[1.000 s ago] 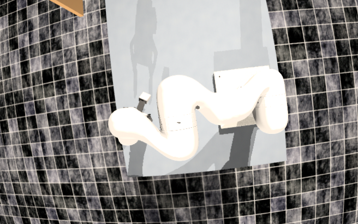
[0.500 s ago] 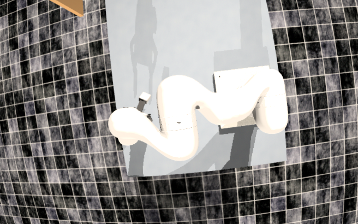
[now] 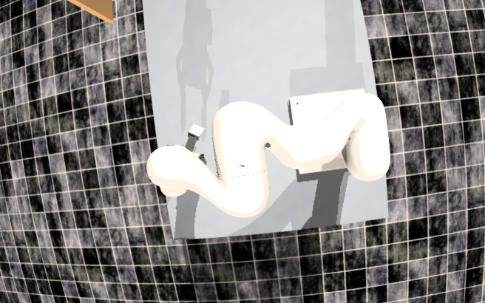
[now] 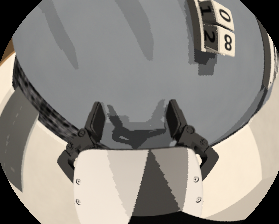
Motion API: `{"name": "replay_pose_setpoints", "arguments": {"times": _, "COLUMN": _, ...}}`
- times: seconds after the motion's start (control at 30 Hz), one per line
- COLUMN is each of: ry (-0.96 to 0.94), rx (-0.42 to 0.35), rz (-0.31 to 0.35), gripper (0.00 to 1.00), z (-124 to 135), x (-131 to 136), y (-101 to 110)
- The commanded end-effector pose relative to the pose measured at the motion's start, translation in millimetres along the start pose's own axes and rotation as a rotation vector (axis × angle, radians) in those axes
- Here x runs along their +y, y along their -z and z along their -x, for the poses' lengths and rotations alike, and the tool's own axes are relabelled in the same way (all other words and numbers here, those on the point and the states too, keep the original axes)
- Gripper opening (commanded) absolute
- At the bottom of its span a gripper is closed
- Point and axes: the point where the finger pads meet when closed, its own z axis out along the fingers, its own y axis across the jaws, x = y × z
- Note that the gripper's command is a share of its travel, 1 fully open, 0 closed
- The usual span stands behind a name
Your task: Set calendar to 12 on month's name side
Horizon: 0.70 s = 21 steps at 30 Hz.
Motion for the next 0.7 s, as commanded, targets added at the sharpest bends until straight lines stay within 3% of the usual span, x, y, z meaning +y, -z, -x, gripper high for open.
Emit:
{"name": "replay_pose_setpoints", "arguments": {"times": 0.0, "ry": 0.000, "rx": -0.001, "rz": -0.002, "gripper": 1.00, "z": 1, "x": -1, "y": 1}}
{"name": "replay_pose_setpoints", "arguments": {"times": 0.67, "ry": 0.000, "rx": -0.001, "rz": -0.002, "gripper": 1.00, "z": 0, "x": -1, "y": 36}}
